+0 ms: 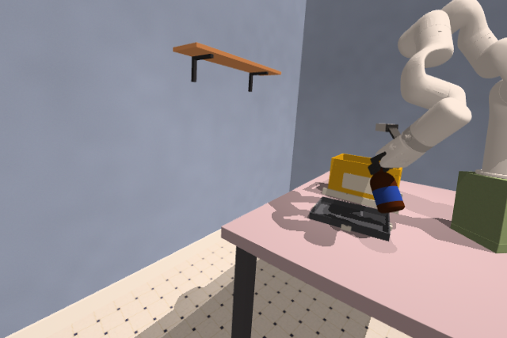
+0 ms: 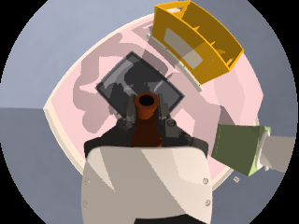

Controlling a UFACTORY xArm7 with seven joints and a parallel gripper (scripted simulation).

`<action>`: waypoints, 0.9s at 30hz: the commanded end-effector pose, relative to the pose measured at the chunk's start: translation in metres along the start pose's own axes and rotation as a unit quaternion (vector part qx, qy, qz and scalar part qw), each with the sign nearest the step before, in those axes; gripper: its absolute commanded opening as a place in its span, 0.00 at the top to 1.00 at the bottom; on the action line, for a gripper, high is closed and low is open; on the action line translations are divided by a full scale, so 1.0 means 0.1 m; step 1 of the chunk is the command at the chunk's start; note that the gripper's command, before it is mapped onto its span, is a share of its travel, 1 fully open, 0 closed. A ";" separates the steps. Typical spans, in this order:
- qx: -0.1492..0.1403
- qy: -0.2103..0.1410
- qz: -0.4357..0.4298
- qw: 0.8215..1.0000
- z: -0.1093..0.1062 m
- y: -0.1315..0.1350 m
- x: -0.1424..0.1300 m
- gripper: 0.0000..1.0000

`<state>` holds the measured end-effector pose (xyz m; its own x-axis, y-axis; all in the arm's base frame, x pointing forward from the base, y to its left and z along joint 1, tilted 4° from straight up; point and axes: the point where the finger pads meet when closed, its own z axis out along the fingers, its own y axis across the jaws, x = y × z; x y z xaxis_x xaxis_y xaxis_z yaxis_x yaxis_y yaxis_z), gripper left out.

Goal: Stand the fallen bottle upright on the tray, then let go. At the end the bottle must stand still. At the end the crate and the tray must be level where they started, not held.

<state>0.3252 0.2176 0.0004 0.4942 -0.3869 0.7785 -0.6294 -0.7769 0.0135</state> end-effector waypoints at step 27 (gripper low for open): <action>0.003 0.026 0.001 1.000 -0.02 -0.01 0.01 1.00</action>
<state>0.3249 0.2182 0.0010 0.4618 -0.3614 0.8100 -0.6281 -0.7781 0.0110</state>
